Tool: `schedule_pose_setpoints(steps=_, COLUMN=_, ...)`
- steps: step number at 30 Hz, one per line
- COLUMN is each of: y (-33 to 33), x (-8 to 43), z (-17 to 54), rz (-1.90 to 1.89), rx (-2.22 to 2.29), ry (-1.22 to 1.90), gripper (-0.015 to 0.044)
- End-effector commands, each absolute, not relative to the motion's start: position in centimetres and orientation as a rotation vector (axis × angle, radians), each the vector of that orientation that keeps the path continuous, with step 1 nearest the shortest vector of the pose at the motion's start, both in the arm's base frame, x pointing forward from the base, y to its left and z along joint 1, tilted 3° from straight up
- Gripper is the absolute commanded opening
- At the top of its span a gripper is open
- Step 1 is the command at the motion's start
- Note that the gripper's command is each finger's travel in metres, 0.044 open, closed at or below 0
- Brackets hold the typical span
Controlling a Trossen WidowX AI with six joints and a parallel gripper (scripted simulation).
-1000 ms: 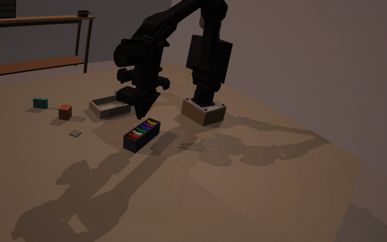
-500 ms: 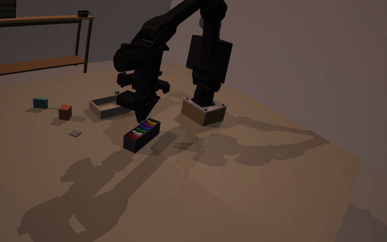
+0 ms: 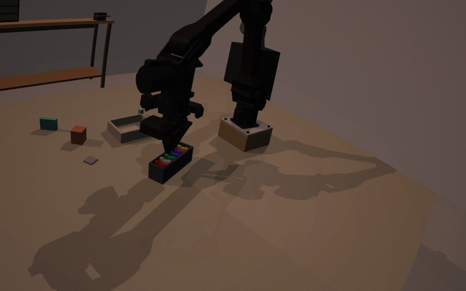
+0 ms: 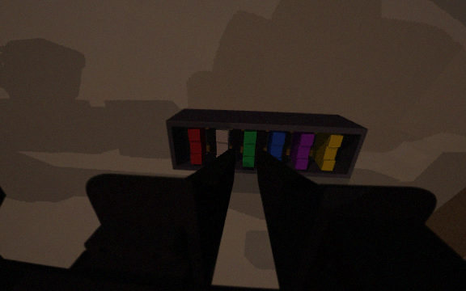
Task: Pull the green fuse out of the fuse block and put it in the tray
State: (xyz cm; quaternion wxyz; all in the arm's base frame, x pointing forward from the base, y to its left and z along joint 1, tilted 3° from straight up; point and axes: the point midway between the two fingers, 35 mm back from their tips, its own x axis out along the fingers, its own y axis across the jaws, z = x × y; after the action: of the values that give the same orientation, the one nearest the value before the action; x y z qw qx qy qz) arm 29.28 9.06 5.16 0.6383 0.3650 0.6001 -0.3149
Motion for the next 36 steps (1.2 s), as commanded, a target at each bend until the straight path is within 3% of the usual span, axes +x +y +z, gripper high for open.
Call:
schedule_pose_setpoints(steps=1, y=9.1, x=29.1, z=4.5, rz=-0.725, rx=0.836, ry=1.376, gripper=0.0074)
schedule_pose_setpoints(steps=36, y=9.1, x=29.1, z=3.4, rz=-0.725, rx=0.836, ry=1.376, gripper=0.0074)
